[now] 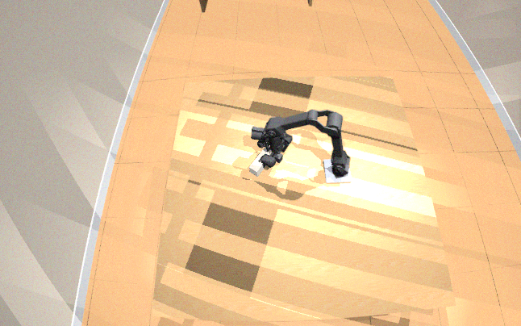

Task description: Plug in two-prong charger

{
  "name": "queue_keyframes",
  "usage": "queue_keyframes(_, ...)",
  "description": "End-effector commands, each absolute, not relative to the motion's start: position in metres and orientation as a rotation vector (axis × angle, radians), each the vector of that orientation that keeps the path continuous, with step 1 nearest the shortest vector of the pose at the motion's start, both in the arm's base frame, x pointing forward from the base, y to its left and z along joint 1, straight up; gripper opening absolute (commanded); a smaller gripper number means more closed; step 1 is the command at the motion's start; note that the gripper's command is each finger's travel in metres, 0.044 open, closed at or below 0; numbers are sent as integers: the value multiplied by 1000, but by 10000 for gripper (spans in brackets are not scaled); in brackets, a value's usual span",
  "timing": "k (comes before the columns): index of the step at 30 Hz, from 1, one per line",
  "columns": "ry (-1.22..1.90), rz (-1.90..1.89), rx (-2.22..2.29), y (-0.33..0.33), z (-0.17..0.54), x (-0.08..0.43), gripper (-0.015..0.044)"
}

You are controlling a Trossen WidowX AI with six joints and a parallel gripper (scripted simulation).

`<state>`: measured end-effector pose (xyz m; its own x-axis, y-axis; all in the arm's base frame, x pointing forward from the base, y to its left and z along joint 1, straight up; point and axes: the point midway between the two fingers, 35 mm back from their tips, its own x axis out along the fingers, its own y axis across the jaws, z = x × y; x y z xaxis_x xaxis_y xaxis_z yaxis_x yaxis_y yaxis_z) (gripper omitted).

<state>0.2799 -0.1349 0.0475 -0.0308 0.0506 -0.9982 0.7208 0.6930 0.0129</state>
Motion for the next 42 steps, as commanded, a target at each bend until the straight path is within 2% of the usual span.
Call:
queue_keyframes(1,1526,-613,662,-134,46,277,440)
queue_keyframes(42,1519,-614,660,-107,47,254,440)
